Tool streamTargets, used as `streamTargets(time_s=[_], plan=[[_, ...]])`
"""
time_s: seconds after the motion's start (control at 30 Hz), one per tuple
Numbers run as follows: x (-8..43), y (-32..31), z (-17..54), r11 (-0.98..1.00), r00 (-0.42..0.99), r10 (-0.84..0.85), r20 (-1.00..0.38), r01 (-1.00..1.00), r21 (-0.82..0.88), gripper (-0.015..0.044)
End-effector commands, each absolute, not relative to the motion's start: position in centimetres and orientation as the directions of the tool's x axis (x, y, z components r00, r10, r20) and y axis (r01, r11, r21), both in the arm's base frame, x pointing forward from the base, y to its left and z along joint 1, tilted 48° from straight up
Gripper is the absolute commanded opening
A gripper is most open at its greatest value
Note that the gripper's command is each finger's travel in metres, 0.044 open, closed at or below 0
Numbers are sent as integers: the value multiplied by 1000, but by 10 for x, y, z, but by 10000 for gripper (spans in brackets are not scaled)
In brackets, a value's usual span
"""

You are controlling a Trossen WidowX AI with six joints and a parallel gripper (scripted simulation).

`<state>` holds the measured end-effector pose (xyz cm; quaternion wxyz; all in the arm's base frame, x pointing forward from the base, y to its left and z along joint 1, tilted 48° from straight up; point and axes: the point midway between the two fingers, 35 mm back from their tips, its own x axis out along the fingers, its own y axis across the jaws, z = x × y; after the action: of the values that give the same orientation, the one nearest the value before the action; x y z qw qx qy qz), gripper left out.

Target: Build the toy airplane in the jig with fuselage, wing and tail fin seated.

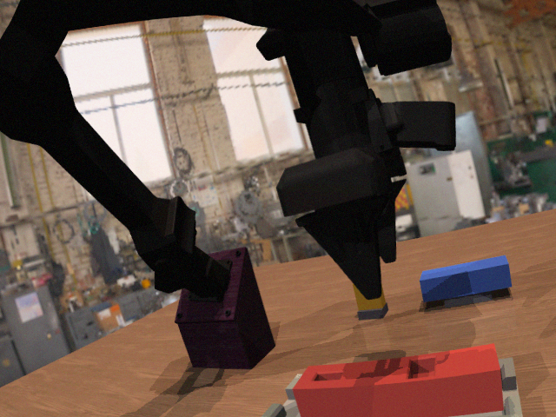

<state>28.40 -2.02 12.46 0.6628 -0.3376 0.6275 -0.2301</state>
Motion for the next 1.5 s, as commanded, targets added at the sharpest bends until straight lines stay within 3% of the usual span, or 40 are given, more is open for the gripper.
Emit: streamTargets(time_s=[0.0, 0.27, 0.53, 0.8, 1.47], plan=[[282, -15, 129, 666, 95, -731, -676, -118, -737, 440], [295, -5, 114, 678, 97, -727, -680, -60, -733, 440], [331, 77, 31, 690, 99, -715, -692, -62, -721, 440], [326, 144, -66, 683, 99, -722, -685, -55, -728, 440], [330, 111, -102, 681, 100, -724, -683, -54, -730, 440]])
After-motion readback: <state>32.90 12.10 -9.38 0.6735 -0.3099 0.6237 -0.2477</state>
